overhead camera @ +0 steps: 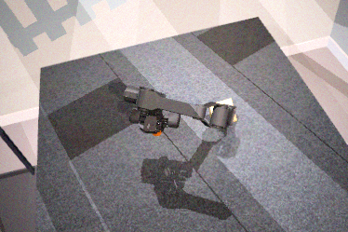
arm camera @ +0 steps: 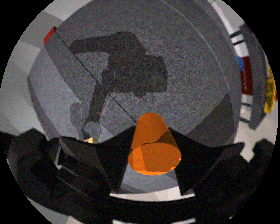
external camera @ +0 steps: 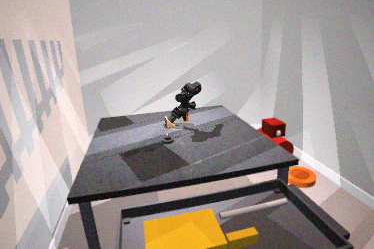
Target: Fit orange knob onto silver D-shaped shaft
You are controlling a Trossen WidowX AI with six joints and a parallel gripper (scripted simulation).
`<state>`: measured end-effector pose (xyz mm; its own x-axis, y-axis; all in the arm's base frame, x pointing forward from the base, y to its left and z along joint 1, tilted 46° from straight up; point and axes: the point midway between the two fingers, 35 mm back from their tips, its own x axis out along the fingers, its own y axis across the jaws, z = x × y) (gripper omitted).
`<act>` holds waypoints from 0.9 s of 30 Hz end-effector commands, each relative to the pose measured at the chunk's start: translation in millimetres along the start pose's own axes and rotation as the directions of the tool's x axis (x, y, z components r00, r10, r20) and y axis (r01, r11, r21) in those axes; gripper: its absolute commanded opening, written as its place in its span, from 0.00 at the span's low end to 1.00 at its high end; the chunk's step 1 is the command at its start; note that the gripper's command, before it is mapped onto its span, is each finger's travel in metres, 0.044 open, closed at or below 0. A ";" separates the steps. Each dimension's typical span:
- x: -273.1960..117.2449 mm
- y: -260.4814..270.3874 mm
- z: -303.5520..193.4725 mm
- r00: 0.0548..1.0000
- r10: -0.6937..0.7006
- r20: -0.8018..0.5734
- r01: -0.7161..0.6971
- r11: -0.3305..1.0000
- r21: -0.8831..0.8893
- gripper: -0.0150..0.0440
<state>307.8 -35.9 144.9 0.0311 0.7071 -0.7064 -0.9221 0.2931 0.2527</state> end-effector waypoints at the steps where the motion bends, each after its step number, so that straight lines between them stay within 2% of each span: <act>1: 0.7 -8.3 -8.4 1.000 -0.003 -0.007 0.003 1.000 -0.013 0.25; 27: 25.7 -55.6 -71.4 1.000 0.026 -0.018 -0.027 0.997 -0.068 0.25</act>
<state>330.4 -74.5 72.3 -0.0012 0.7078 -0.7064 -0.9431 0.2341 0.2361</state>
